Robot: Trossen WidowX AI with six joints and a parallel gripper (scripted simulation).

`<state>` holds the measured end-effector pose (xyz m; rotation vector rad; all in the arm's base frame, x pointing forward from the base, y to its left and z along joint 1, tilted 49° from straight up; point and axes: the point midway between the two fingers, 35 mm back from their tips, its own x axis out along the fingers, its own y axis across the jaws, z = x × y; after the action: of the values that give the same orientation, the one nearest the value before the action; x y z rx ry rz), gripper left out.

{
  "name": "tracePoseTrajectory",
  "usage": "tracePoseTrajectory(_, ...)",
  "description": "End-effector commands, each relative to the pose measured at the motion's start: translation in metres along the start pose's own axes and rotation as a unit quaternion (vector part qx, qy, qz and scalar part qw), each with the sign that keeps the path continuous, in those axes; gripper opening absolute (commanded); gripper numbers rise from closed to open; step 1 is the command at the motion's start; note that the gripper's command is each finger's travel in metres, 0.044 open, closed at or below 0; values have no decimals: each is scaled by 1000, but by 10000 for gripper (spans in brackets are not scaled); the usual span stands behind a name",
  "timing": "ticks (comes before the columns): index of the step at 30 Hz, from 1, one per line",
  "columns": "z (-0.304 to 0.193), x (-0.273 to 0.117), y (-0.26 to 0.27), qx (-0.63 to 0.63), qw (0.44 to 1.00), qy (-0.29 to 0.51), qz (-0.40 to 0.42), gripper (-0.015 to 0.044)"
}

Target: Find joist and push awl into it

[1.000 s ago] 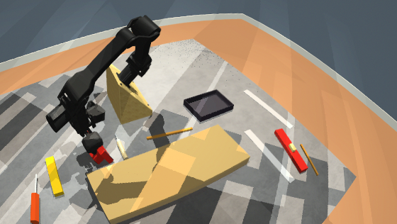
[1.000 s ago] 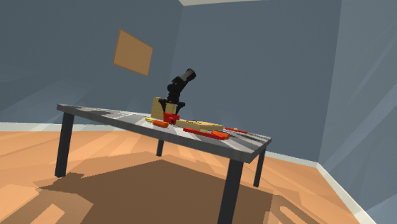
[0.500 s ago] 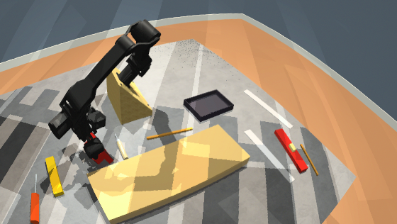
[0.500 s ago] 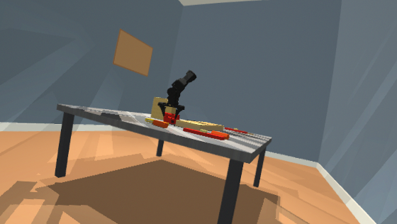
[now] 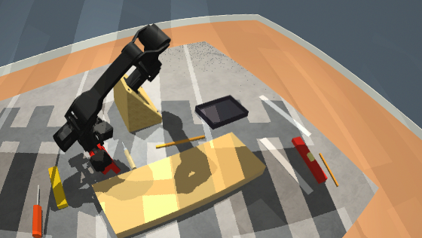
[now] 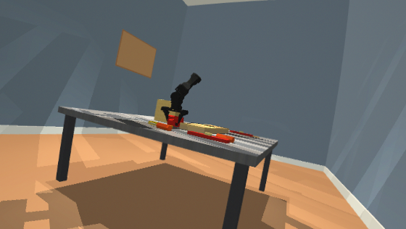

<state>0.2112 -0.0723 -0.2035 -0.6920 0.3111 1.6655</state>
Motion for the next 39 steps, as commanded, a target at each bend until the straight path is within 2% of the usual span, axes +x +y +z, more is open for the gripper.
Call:
tracePoseTrajectory(1,0,1,-1,2,1000,-1,-3,387)
tracePoseTrajectory(8,0,1,-1,2,1000,-1,-3,340)
tracePoseTrajectory(21,1,-26,-1,2,1000,0,-3,0)
tracePoseTrajectory(33,5,-58,0,2,1000,0,-2,0)
tracePoseTrajectory(39,5,-59,0,2,1000,1,-2,0)
